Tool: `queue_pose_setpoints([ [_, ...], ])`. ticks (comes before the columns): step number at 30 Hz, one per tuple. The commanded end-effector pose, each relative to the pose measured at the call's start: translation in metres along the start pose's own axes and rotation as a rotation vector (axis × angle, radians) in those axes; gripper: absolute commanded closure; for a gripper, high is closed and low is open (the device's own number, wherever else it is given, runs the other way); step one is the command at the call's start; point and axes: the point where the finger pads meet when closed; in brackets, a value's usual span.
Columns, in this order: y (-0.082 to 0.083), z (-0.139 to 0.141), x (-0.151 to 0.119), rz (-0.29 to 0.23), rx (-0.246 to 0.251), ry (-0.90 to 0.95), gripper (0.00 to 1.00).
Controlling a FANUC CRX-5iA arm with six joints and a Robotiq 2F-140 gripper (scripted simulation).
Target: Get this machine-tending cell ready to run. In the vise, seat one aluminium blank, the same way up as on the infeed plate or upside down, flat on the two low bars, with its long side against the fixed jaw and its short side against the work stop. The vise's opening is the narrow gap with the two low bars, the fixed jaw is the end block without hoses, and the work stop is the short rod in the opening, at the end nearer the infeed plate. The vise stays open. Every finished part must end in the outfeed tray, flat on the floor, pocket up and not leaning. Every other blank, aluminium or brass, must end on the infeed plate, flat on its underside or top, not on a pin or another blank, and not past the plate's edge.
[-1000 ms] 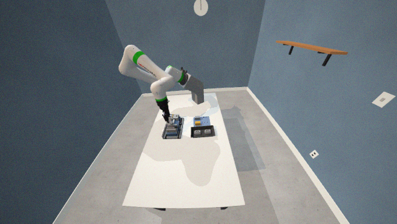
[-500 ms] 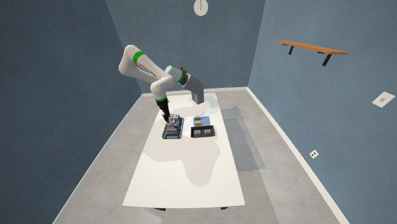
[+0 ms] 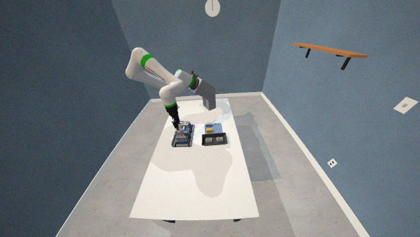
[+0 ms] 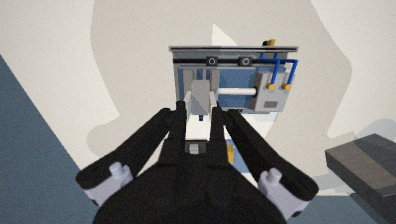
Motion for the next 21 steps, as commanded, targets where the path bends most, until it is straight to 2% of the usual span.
queue_pose_setpoints([
  [1,0.0,0.0,0.0,0.0,0.0,0.0,1.0],
  [21,-0.011,-0.001,0.0,0.0,0.0,0.0,1.0],
])
Point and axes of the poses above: the point where the finger pads meet when closed, its own y axis back along the fingers, its own z axis across the jaws, x = y × z, and after that the axes turned 1 degree about -y, right-handed
